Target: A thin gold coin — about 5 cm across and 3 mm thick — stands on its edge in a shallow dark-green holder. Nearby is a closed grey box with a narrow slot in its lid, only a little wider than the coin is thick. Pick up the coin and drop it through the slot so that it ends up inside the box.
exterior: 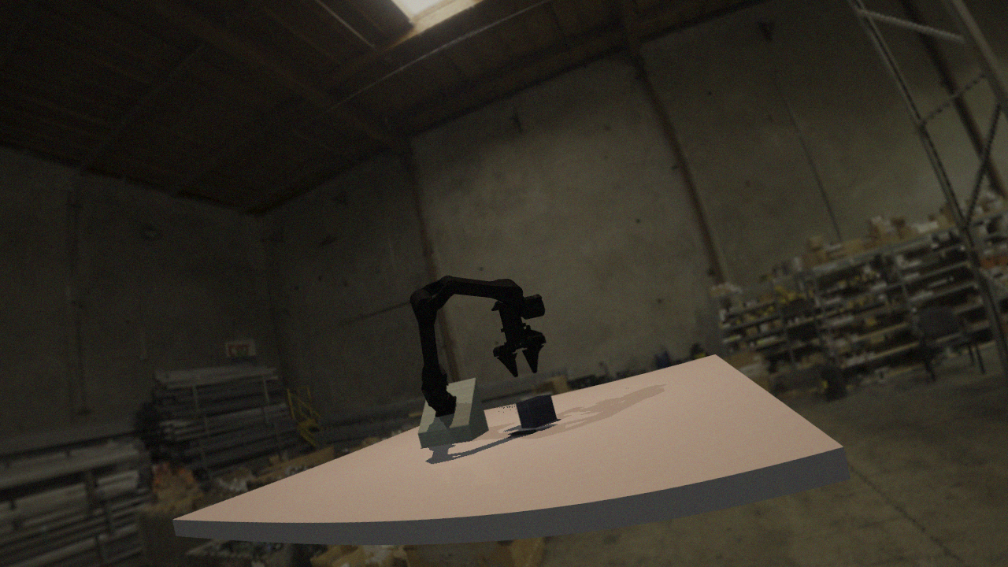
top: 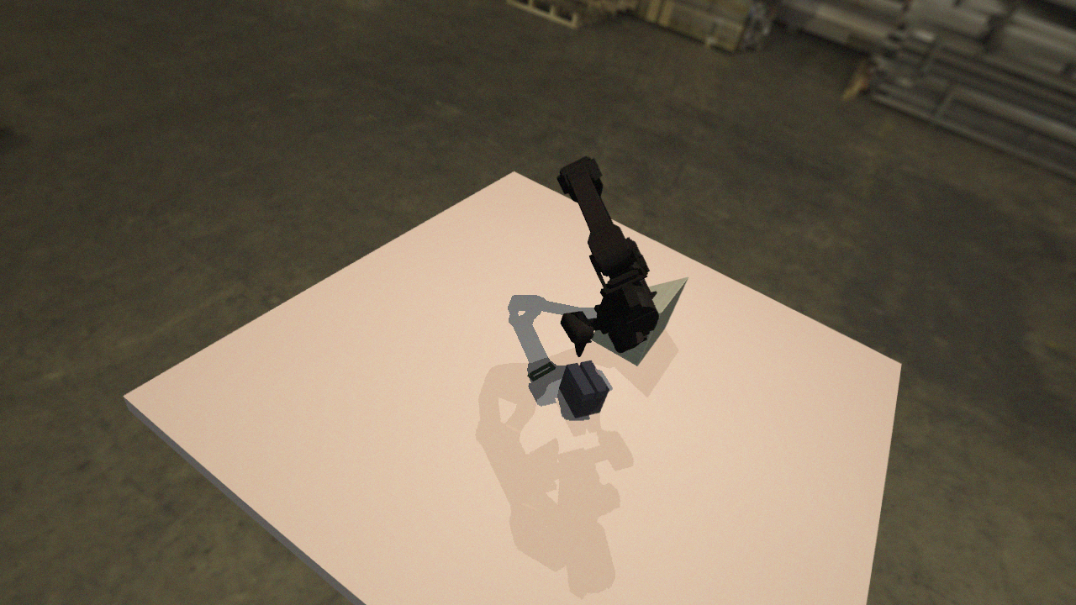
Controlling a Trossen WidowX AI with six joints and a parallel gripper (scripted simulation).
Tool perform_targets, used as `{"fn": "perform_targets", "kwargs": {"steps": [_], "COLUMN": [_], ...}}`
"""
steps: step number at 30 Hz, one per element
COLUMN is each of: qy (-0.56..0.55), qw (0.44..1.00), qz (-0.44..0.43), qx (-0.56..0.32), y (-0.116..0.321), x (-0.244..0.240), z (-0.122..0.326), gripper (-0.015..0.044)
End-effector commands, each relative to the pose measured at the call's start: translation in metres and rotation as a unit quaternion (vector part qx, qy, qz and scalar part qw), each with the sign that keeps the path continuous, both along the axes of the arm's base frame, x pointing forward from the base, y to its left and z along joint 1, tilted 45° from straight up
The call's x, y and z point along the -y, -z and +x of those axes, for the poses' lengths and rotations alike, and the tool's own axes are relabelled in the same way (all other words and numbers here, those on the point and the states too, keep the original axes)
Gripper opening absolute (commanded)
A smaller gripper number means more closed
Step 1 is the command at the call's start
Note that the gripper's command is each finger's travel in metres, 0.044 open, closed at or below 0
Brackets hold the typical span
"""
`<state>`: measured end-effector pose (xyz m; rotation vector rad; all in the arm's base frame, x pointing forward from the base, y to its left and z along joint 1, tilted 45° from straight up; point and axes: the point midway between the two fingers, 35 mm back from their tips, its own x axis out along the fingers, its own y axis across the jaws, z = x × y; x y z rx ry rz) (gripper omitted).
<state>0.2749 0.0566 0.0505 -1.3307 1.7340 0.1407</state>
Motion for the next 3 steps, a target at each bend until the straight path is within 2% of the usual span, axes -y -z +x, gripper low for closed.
{"fn": "perform_targets", "kwargs": {"steps": [1, 3], "qy": [0.005, 0.005], "qw": [1.0, 1.0], "qz": [0.002, 0.002], "qx": [0.002, 0.002], "y": [-0.0019, -0.0019], "x": [-0.0007, -0.0007], "z": [0.0007, 0.0007], "gripper": [0.044, 0.044]}}
